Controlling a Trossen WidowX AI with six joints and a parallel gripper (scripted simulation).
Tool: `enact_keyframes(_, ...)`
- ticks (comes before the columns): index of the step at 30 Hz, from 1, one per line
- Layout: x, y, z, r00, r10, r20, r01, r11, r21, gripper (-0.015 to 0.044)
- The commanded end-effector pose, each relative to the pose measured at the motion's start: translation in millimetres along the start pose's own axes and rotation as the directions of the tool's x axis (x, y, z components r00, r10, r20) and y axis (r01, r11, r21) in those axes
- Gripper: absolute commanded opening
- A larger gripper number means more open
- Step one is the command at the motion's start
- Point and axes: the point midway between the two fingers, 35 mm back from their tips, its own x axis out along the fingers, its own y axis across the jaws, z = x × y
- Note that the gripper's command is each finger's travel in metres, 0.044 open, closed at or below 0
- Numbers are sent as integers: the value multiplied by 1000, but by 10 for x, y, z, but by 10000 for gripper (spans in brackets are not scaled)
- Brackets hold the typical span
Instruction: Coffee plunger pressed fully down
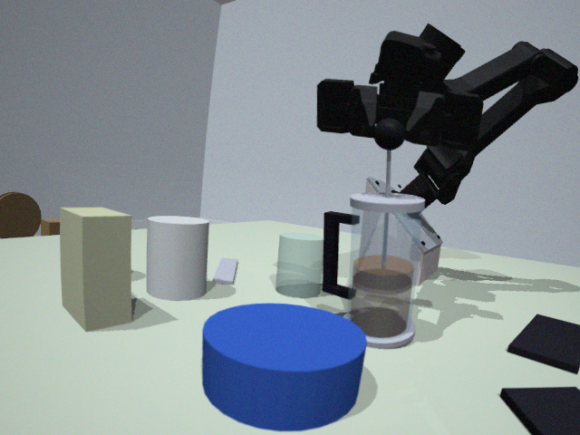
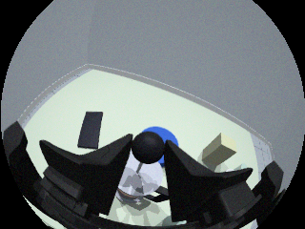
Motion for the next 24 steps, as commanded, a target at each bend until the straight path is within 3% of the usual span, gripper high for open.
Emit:
enact_keyframes(1, 72, 22, -286, 998, 14, -63, -11, 998, 55, 125)
enact_keyframes(24, 176, -16, -257, 998, 17, -60, -14, 998, 55, 125)
